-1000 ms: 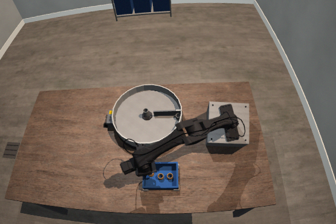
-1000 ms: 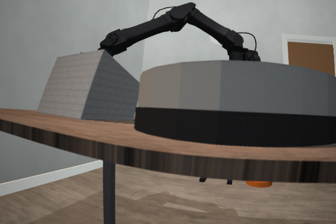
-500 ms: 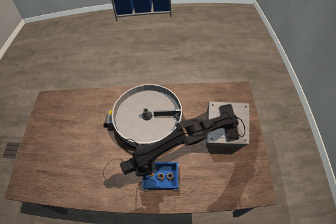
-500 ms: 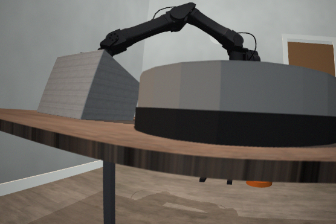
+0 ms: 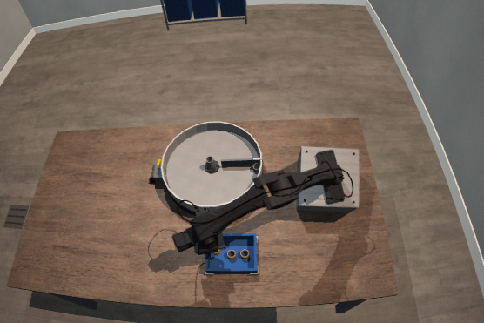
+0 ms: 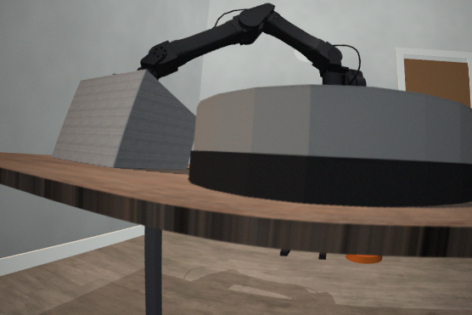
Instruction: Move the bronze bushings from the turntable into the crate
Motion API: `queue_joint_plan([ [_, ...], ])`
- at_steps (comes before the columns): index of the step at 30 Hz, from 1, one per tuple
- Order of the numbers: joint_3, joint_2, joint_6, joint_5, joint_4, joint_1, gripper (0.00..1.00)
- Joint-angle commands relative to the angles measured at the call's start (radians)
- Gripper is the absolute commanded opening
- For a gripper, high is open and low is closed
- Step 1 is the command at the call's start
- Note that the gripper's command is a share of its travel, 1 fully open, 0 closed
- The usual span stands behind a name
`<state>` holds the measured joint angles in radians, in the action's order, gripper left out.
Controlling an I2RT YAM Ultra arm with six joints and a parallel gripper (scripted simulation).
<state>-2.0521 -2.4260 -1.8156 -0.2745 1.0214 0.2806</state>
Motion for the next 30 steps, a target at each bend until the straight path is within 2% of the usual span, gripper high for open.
queue_joint_plan([
  [1, -0.027, -0.013, -0.007, 0.013, 0.017, 0.003, 0.00],
  [22, -0.026, -0.012, -0.008, 0.013, 0.016, 0.004, 0.00],
  [24, 0.018, -0.011, -0.009, 0.013, 0.013, 0.006, 0.00],
  [27, 0.029, 0.002, -0.010, 0.013, -0.012, 0.006, 0.00],
  [30, 0.007, 0.006, -0.010, 0.013, -0.006, 0.000, 0.00],
])
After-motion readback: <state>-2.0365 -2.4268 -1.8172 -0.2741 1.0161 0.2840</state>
